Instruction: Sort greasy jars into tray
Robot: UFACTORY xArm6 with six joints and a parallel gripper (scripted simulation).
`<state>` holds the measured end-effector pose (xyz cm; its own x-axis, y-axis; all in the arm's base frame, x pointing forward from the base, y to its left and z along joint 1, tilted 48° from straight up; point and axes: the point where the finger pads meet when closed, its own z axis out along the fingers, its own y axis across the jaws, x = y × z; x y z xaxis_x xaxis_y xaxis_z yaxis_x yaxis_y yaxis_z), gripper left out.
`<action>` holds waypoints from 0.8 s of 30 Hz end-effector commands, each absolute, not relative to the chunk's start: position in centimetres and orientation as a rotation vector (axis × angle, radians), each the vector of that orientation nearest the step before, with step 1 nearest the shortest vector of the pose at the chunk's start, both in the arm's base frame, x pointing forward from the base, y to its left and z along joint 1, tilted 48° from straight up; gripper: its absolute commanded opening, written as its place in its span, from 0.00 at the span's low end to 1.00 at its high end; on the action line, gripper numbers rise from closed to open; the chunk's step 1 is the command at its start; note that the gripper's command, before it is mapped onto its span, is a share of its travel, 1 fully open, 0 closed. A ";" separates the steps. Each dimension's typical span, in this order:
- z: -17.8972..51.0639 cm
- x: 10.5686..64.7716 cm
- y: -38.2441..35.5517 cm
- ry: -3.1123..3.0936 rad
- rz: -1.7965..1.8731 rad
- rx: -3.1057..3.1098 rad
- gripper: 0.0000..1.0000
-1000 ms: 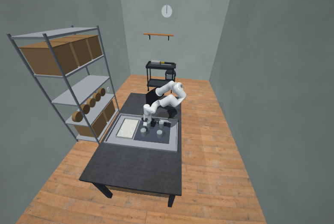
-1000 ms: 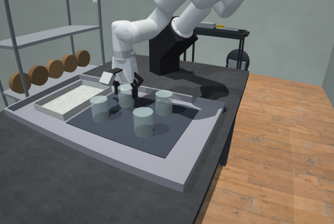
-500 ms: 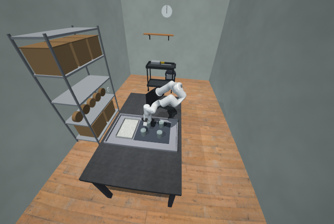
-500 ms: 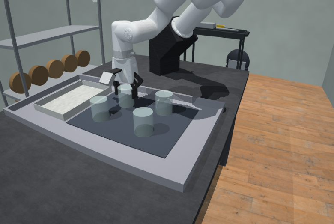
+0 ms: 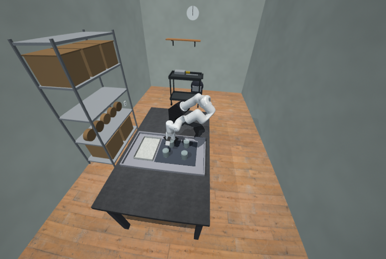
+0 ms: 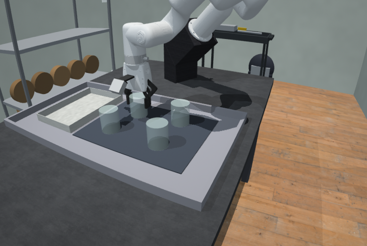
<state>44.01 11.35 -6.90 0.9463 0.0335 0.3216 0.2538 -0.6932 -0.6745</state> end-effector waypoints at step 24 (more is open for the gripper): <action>-6.8 44.1 11.3 -0.201 -0.369 -2.318 0.82</action>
<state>44.01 11.35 -6.90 0.9463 0.0335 0.3216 0.2538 -0.6932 -0.6745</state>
